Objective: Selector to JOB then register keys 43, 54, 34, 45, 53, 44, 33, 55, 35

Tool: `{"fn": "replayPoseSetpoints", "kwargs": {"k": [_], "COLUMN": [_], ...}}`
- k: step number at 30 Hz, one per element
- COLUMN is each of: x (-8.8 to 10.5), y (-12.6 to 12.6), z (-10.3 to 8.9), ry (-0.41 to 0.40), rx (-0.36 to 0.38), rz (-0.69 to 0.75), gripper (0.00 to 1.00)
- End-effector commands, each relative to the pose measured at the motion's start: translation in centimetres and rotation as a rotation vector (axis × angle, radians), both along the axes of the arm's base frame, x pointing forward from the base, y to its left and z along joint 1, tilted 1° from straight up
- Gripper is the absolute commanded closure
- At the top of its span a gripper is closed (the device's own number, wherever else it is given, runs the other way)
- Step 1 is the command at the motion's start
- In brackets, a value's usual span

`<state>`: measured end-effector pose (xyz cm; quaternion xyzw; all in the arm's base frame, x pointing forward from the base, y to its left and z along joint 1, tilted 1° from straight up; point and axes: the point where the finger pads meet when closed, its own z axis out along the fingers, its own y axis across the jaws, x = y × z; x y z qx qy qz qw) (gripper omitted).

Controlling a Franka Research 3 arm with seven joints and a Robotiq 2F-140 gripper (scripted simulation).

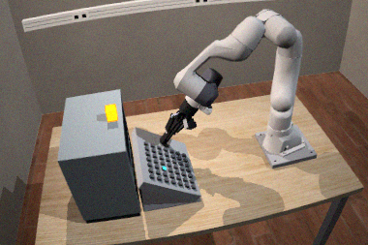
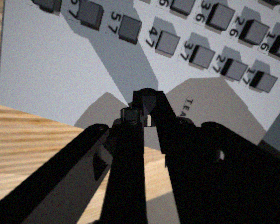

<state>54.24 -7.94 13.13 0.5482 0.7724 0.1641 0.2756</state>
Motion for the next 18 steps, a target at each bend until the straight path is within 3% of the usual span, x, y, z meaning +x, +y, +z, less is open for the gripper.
{"fn": "replayPoseSetpoints", "kwargs": {"k": [1, 10, 18], "x": [0.12, 0.12, 0.12], "y": [-0.13, -0.13, -0.13], "z": [0.1, 0.1, 0.1], "ry": [0.04, 0.034, 0.032], "rx": [0.118, 0.217, 0.252], "rz": [-0.112, -0.247, -0.296], "gripper": [0.9, 0.9, 0.9]}}
